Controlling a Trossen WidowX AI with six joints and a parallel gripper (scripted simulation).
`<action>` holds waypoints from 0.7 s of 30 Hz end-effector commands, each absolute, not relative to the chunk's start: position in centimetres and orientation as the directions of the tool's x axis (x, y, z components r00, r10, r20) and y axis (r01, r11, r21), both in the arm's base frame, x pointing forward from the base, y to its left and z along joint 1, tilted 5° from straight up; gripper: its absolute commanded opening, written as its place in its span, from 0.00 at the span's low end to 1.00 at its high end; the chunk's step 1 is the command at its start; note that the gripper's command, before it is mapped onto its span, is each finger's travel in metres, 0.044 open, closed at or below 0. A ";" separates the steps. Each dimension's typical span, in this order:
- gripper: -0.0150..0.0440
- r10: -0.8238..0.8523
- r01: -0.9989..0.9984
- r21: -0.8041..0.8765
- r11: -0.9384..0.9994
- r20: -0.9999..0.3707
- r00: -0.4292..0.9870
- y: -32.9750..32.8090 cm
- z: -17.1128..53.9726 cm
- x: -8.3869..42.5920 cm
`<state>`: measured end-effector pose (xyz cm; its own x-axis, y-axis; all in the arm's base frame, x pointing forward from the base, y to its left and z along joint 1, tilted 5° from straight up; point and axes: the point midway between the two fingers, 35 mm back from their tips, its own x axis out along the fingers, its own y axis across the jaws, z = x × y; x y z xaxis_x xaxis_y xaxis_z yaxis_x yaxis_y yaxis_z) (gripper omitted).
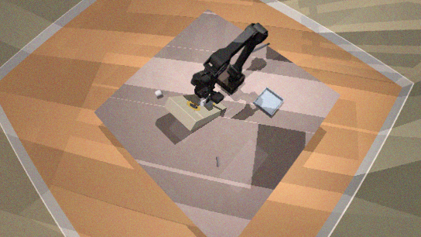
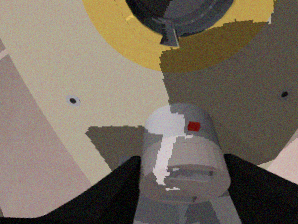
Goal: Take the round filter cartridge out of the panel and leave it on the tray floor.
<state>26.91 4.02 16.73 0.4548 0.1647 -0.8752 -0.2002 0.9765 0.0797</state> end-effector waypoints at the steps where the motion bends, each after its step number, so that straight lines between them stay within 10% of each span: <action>1: 0.25 0.167 -0.202 0.077 0.976 -0.862 0.479 4.0 17.9 27.5; 21: 0.25 0.166 -0.202 0.077 0.976 -0.864 0.475 2.8 25.6 23.5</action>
